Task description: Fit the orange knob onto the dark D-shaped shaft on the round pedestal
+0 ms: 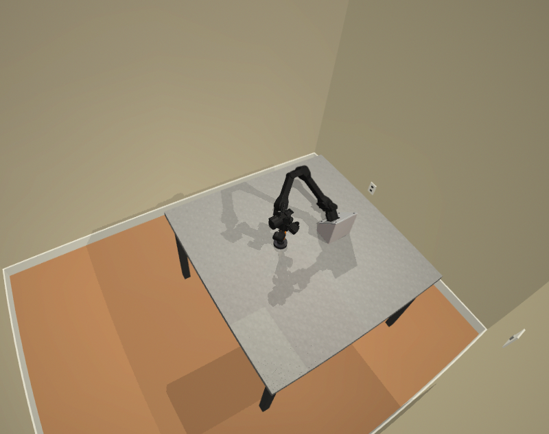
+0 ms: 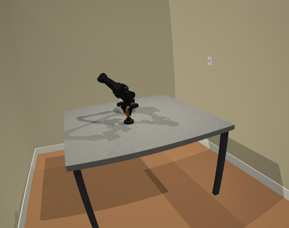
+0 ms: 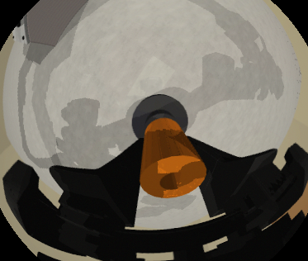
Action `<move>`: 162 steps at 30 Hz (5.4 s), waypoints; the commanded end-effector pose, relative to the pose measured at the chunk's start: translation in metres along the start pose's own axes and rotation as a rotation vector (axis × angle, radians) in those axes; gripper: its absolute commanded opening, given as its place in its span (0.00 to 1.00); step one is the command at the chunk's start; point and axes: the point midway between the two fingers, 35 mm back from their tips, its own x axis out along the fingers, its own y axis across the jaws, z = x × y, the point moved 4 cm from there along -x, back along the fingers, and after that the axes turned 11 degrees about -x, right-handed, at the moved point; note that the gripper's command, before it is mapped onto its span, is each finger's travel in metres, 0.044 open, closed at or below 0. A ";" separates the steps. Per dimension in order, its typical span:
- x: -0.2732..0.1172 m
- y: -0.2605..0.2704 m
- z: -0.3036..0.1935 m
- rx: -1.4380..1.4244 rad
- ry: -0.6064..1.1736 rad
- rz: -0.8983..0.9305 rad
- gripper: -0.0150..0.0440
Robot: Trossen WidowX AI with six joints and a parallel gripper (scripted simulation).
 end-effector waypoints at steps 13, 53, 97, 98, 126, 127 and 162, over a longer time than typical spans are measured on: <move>-0.004 0.000 -0.003 -0.010 0.003 -0.003 0.25; -0.001 -0.001 -0.003 -0.210 0.003 -0.003 0.25; -0.002 -0.001 -0.002 -0.420 0.003 -0.003 0.25; -0.002 -0.001 -0.002 -0.420 0.003 -0.003 0.25; 0.001 -0.001 -0.001 -0.420 0.003 -0.002 0.25; 0.000 -0.001 -0.001 -0.420 0.003 -0.003 0.25; 0.000 -0.001 -0.001 -0.629 0.004 -0.002 0.25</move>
